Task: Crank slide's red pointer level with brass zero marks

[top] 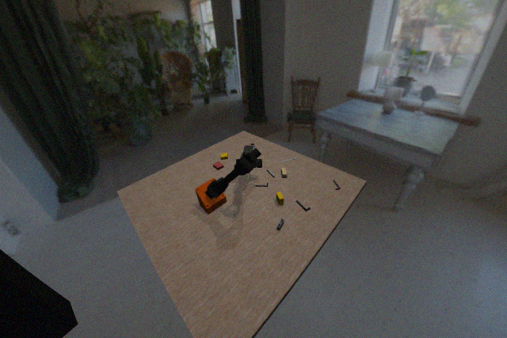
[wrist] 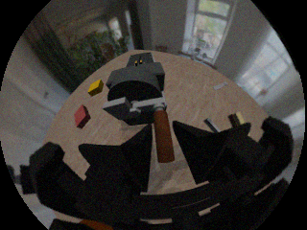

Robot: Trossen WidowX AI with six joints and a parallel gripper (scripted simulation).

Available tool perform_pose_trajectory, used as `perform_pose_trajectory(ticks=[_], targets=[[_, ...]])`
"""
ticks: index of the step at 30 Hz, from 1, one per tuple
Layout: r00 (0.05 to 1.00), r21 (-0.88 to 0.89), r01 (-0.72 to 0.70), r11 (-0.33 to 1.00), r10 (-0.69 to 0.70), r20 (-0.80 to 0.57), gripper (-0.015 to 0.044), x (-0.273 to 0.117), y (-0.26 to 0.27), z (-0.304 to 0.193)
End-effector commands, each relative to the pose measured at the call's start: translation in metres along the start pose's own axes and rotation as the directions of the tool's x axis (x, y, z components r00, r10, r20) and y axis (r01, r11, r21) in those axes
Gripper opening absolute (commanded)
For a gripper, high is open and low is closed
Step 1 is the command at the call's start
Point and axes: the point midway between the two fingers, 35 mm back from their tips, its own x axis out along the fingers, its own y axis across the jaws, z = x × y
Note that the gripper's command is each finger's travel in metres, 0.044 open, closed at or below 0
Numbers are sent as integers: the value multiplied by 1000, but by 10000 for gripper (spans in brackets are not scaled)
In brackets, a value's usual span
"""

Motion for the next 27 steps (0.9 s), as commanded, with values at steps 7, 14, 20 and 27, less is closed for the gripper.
perform_pose_trajectory(ticks=[7, 14, 20, 27], targets=[[1000, -5, -8, 1000, 8, -1, 0, 1, 3, -1], [1000, -5, -8, 1000, 8, 0, 0, 0, 3, 1], [1000, -5, -8, 1000, 8, 0, 0, -3, 4, 3], [1000, -5, -8, 1000, 8, 0, 0, -8, 7, 8]])
